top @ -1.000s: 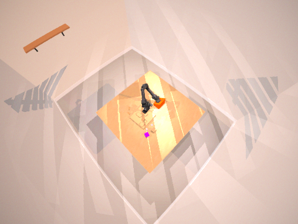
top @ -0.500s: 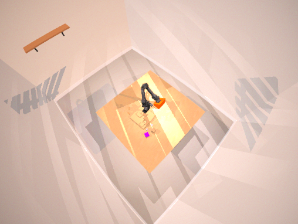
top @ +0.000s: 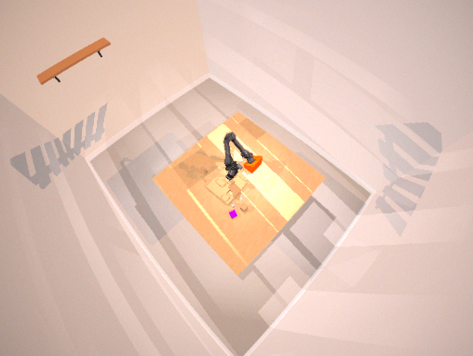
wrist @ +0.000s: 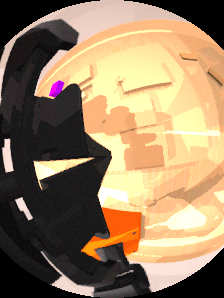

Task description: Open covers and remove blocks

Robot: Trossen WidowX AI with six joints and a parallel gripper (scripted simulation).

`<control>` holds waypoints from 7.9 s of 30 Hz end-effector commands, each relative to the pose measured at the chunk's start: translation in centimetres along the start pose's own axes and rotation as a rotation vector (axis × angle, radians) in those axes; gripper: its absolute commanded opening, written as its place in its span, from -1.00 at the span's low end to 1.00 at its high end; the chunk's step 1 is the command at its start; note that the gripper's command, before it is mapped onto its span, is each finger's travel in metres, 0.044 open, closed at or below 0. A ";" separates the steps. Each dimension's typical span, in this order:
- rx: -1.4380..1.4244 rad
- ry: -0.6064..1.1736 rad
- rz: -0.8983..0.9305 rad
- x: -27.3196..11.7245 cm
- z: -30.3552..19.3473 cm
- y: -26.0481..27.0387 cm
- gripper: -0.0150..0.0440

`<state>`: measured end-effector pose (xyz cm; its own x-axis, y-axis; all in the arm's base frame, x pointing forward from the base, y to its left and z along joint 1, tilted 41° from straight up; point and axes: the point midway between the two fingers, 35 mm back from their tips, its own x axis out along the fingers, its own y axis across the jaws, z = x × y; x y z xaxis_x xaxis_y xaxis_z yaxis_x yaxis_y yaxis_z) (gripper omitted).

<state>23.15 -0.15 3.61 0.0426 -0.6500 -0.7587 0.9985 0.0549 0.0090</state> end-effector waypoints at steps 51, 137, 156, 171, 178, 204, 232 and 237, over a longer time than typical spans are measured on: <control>-0.004 0.000 -0.004 5.4 -0.1 -0.2 -0.49; -0.004 0.002 -0.003 5.7 7.3 0.1 -0.49; -0.004 -0.002 -0.003 5.1 8.6 0.0 -0.49; -0.004 0.000 -0.004 3.2 8.7 0.1 -0.49; -0.004 0.000 -0.004 2.4 8.8 0.1 -0.49; -0.971 0.007 -0.007 0.5 8.0 2.8 -0.49; -2.804 0.001 0.000 -0.2 5.7 8.5 -0.49; -3.070 0.000 -0.001 -0.2 5.3 9.2 -0.49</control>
<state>29.90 -4.84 8.24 0.0474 -0.6484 -0.7599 -0.6455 0.5606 -0.5186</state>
